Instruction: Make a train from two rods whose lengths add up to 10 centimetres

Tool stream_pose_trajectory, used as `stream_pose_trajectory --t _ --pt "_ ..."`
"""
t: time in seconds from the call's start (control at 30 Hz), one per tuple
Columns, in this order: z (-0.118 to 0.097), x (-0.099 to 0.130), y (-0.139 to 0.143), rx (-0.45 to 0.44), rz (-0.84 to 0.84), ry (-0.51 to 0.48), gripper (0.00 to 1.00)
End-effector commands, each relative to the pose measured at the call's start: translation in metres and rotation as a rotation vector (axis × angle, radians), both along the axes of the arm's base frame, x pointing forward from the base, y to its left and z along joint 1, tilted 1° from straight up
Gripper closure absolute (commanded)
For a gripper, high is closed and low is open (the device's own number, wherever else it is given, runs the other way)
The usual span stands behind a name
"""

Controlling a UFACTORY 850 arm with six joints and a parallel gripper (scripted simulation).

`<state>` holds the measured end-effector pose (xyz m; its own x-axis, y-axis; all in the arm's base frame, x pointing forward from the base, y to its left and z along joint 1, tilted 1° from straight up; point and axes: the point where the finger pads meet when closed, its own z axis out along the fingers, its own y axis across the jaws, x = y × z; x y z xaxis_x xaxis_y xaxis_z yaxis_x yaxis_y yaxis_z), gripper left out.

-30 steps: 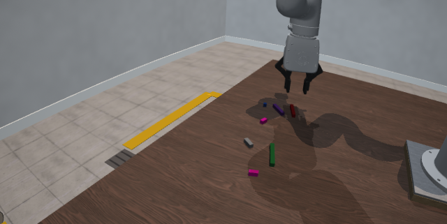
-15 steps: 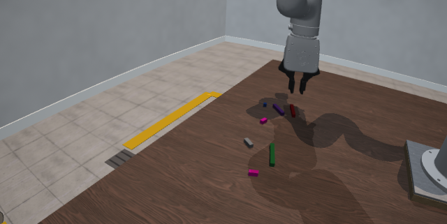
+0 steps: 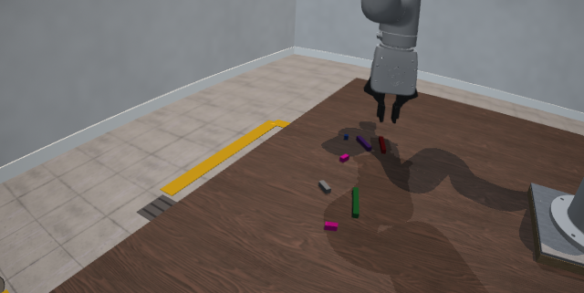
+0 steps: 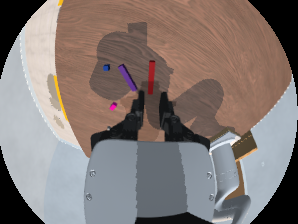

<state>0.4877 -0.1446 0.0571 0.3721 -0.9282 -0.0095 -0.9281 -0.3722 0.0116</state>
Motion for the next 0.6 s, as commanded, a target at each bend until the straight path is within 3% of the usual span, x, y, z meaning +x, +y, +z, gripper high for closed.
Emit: stream_pose_trajectory --t 0.0,0.57 --pt "0.0006 0.0009 -0.0003 -0.001 0.000 -0.002 0.76" --pt "-0.0079 0.0009 -0.0002 0.000 0.000 -0.002 0.76"
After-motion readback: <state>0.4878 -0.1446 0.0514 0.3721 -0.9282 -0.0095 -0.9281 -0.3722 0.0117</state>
